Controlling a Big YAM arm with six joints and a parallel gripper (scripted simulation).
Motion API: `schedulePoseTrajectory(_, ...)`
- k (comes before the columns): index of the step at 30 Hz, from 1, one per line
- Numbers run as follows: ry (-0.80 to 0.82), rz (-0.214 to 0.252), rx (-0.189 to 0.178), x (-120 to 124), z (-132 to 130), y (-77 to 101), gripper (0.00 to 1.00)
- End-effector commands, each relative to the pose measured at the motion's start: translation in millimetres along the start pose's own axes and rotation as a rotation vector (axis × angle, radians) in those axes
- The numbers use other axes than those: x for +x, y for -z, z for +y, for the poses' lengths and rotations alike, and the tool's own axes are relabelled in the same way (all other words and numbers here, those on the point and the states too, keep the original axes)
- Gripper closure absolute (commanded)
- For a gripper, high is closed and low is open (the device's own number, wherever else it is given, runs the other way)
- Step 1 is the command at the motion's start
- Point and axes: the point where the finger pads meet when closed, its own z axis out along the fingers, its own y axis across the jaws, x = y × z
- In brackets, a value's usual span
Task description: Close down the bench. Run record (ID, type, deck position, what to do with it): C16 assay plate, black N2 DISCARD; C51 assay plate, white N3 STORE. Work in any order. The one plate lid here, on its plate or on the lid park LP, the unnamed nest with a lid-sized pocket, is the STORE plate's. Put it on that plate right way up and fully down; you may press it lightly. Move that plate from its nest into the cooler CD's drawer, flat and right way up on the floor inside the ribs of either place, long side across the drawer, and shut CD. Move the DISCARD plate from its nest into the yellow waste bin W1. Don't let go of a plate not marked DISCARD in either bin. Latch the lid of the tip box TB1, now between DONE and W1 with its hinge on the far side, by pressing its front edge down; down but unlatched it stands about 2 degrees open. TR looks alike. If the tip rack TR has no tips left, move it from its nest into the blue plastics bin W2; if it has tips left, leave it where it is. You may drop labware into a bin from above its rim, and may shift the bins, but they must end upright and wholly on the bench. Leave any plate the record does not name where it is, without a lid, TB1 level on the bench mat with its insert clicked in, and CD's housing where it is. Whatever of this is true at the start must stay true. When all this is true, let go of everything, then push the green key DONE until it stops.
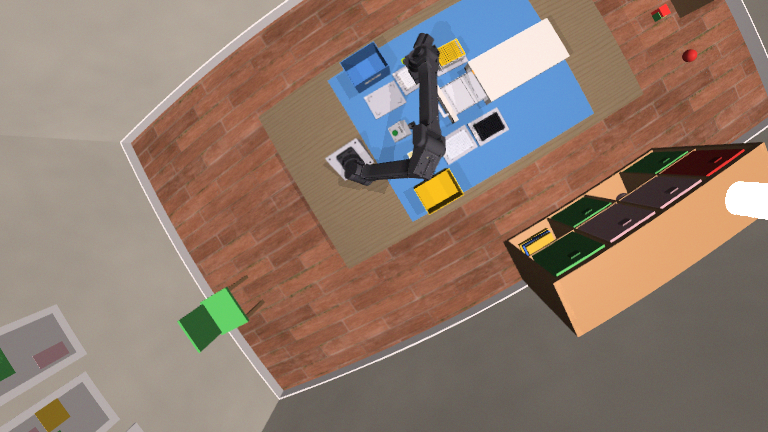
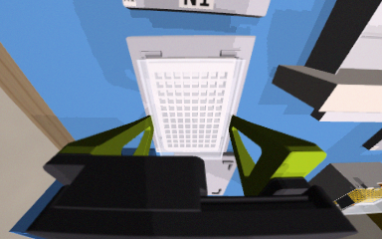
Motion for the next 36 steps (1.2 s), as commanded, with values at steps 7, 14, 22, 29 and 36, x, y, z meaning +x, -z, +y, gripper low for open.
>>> schedulePoseTrajectory(7, 0.009, -0.001, 0.003, 2.4, 2.7, -9.4, 1.0)
schedulePoseTrajectory(14, 0.009, -0.001, 0.003, 2.4, 2.8, -9.4, 1.0)
schedulePoseTrajectory(22, 0.009, -0.001, 0.003, 2.4, 2.7, -9.5, 1.0)
schedulePoseTrajectory(29, 0.009, -0.001, 0.003, 2.3, 2.6, -9.5, 1.0)
schedulePoseTrajectory(36, 0.009, -0.001, 0.003, 2.3, 2.6, -9.6, 1.0)
